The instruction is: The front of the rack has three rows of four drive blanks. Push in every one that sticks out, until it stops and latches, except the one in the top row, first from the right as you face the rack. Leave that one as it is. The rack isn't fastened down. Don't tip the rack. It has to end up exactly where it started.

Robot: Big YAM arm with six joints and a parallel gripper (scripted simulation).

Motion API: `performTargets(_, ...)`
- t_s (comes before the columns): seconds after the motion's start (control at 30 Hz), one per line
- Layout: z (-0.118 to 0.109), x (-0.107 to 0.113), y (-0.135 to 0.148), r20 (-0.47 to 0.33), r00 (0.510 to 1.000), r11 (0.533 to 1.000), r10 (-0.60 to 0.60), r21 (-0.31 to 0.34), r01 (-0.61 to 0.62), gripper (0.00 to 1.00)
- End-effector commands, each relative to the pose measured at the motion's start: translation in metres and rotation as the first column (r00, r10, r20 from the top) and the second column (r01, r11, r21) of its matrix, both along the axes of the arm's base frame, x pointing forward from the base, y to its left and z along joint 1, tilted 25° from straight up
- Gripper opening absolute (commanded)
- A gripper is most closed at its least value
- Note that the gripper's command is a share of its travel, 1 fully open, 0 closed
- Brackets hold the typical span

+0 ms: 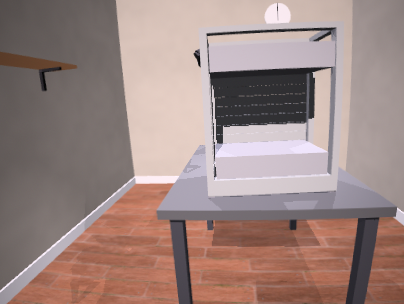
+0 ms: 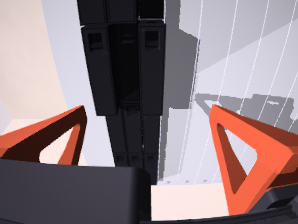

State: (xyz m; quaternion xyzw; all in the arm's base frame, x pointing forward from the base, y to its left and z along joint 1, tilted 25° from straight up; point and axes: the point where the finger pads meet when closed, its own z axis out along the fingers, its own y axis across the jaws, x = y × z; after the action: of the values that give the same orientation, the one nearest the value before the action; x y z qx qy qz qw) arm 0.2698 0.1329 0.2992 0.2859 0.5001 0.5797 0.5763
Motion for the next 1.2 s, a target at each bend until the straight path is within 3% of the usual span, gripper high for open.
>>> performTargets(0.0,0.041,0.003,-0.004,0.037,0.999,0.999,-0.006,0.036,0.005,1.00)
performTargets(0.2,0.071,0.001,-0.013,0.042,0.999,0.999,-0.006,0.037,0.005,1.00)
performTargets(0.43,0.062,0.004,-0.009,0.020,1.000,1.000,0.000,0.022,0.000,1.00)
performTargets(1.17,0.067,0.002,-0.011,0.037,0.999,0.999,-0.001,0.034,0.000,1.00)
